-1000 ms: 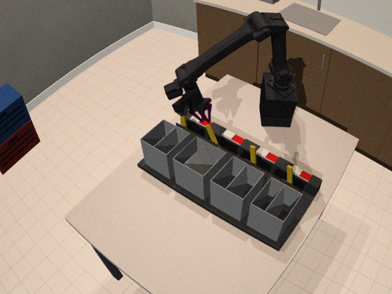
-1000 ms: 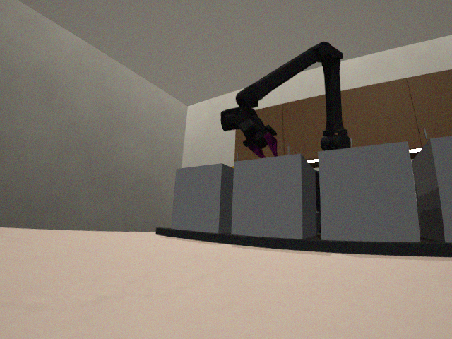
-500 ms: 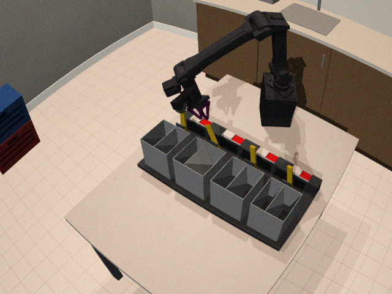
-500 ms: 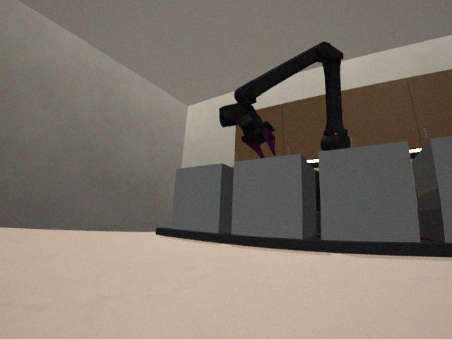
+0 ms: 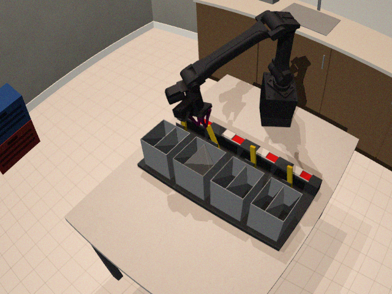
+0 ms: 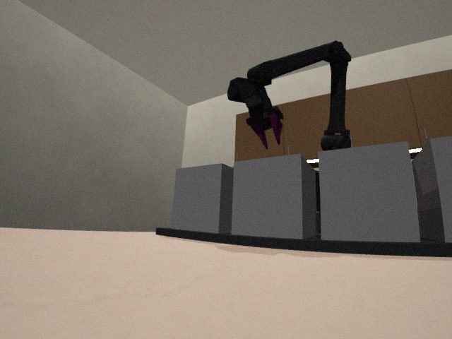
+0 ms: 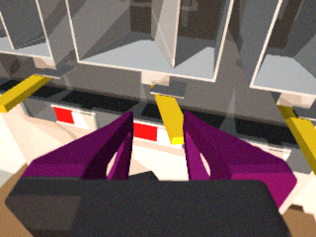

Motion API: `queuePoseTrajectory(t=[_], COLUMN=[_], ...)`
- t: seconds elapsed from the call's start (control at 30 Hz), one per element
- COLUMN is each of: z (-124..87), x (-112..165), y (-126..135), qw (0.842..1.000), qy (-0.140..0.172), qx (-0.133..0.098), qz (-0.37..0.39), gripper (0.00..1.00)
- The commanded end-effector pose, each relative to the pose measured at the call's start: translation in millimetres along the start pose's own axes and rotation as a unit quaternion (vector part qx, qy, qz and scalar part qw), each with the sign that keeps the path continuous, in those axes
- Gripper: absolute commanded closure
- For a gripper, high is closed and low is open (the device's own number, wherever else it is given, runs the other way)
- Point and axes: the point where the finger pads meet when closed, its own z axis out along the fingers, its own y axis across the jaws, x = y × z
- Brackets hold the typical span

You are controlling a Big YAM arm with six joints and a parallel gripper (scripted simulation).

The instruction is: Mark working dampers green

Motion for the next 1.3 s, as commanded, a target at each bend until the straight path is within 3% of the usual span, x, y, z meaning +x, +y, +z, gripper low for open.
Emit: queuePoseTrajectory(t=[0.0, 0.17, 0.2, 0.7, 0.83, 1.27], z=[-23, -26, -25, -33, -38, -33], x=[-41, -56, -63, -102, -99, -101], y=[9, 20, 22, 51, 38, 47], qw=[0.999, 0.998, 0.997, 0.991, 0.99, 0.99], qy=[-0.03, -0.034, -0.031, -0.036, -0.037, -0.035], qx=[0.034, 0.057, 0.071, 0.131, 0.137, 0.133], qz=[0.001, 0.002, 0.007, 0.007, 0.021, 0.011], gripper=[0.64, 0.64, 0.64, 0.64, 0.64, 0.64])
